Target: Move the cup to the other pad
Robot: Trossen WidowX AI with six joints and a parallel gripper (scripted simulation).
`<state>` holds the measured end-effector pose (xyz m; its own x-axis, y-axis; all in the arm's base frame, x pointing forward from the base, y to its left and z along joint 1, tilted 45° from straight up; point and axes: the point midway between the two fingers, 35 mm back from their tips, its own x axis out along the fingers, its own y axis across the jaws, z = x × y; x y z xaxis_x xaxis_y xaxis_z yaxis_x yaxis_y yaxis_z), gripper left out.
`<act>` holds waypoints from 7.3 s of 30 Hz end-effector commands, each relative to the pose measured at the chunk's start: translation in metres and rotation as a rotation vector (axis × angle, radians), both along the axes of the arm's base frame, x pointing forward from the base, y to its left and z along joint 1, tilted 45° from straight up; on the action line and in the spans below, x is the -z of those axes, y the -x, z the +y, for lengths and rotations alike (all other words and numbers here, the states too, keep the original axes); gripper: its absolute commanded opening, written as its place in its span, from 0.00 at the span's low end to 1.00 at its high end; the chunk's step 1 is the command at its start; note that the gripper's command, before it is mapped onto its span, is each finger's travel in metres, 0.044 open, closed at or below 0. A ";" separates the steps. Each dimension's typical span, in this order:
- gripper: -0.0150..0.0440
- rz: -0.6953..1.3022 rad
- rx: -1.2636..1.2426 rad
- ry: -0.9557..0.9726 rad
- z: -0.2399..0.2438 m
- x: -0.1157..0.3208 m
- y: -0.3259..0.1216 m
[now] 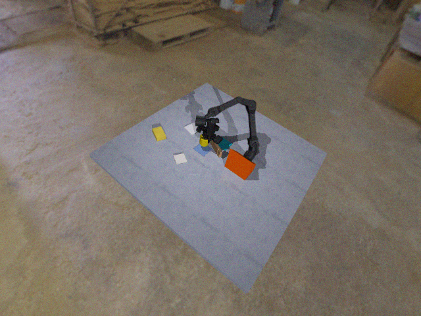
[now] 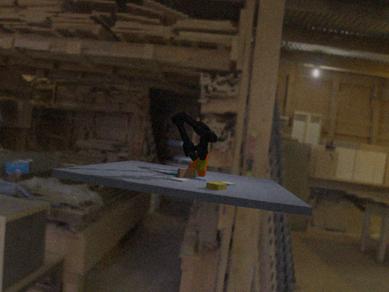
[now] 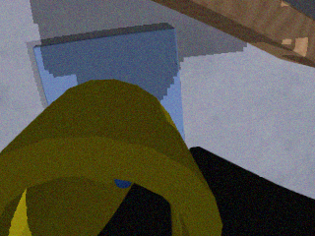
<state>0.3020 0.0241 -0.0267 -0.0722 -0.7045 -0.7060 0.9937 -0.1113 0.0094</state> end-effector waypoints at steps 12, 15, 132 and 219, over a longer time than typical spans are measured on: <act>0.25 -0.004 -0.003 0.000 0.016 -0.016 0.002; 0.25 -0.004 -0.003 0.000 0.016 -0.016 0.002; 0.25 -0.005 0.000 0.001 -0.085 -0.120 0.093; 0.50 -0.014 0.005 0.000 -0.135 -0.073 0.098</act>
<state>0.2035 -0.1114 0.0452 -0.0669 -0.7042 -0.7069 0.9932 -0.1148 0.0203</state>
